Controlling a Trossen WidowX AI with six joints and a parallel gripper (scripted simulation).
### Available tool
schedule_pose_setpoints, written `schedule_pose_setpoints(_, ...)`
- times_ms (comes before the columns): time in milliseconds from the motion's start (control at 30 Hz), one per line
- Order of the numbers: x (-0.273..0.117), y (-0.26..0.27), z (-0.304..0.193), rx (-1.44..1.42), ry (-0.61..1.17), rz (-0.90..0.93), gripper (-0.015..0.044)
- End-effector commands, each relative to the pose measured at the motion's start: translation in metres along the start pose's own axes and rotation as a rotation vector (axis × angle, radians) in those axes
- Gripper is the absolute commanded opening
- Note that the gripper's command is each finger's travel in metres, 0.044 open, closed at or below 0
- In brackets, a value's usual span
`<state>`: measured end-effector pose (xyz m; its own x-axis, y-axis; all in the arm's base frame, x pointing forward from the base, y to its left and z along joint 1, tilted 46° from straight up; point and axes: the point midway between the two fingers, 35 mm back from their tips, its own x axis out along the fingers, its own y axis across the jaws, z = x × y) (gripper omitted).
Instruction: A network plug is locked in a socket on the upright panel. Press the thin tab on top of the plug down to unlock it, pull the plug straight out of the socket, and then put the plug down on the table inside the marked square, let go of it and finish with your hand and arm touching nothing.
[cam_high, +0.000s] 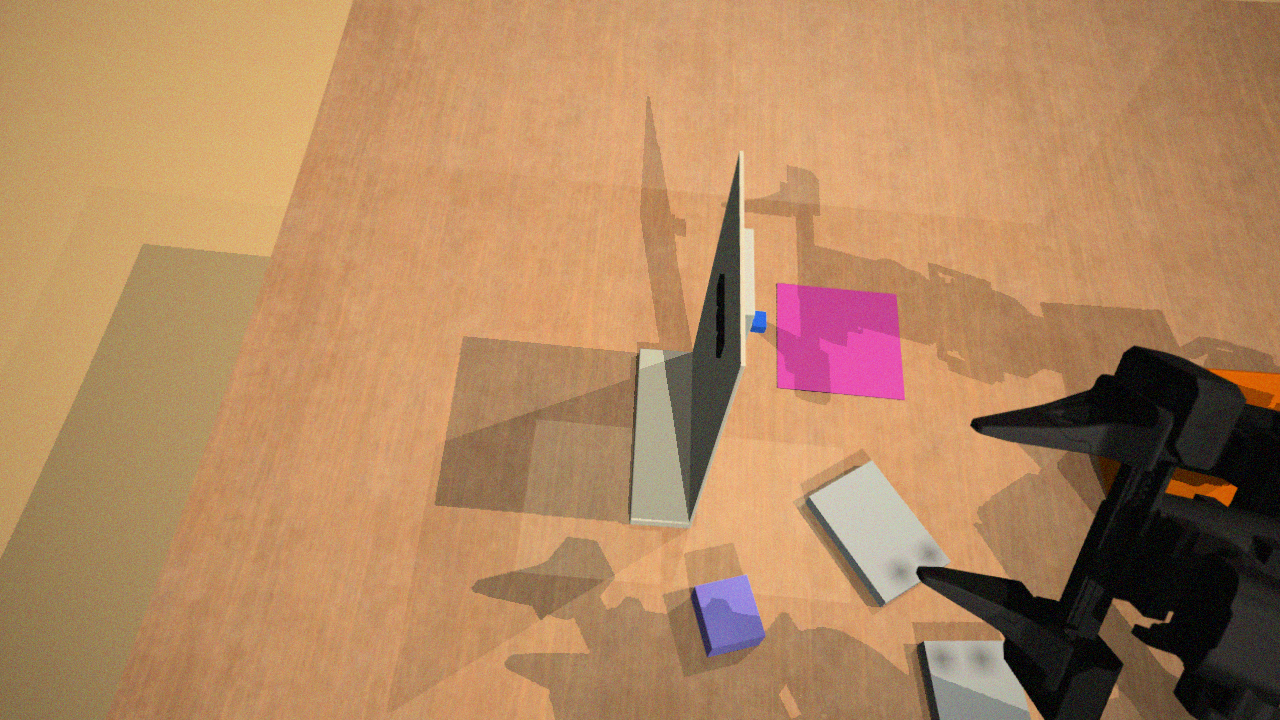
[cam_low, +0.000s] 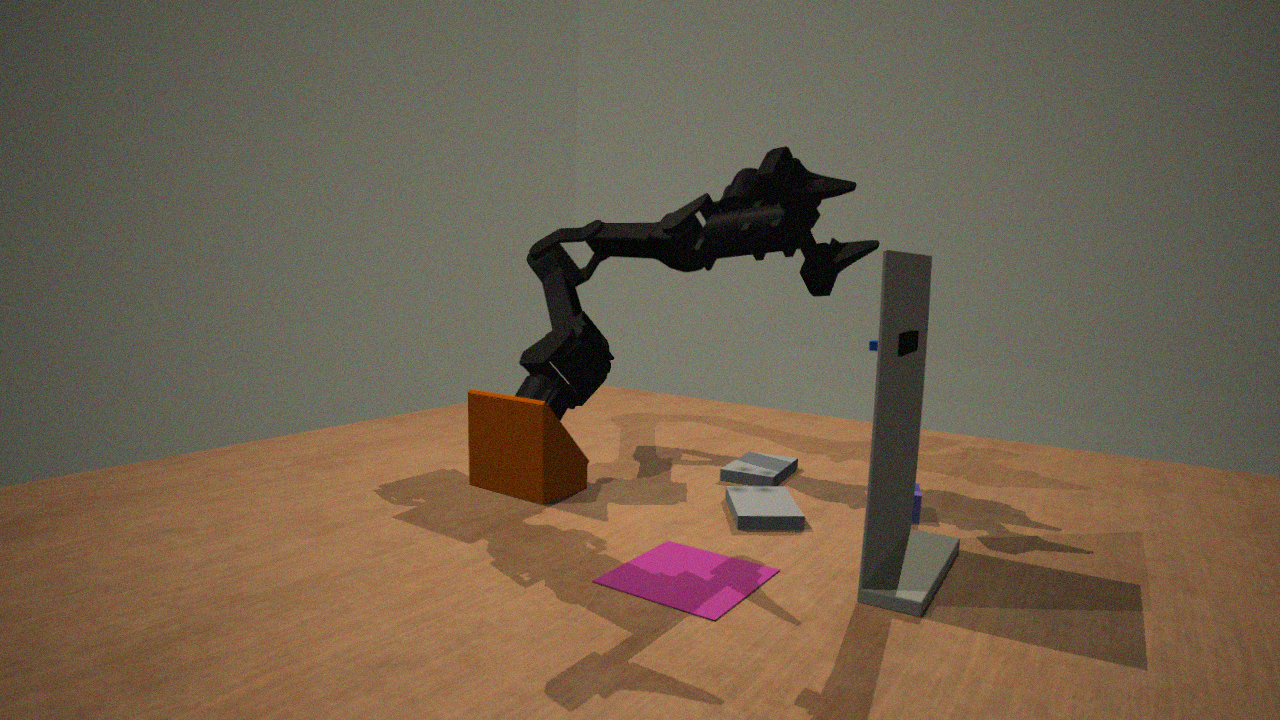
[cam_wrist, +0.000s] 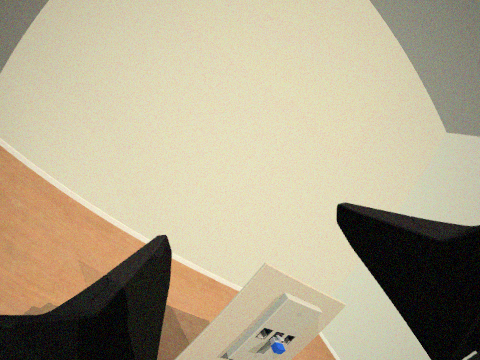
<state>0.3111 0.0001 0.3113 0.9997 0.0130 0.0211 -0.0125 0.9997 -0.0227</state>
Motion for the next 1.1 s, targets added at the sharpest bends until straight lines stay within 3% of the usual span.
schedule_pose_setpoints(0,0.0,0.0,-0.001,-0.003,0.001,0.0,0.0374)
schedule_pose_setpoints(300,0.01,-0.012,-0.055,-0.172,0.054,0.002,0.0156)
schedule_pose_setpoints(1067,-0.024,-0.037,-0.19,-0.6,0.191,0.055,0.0156)
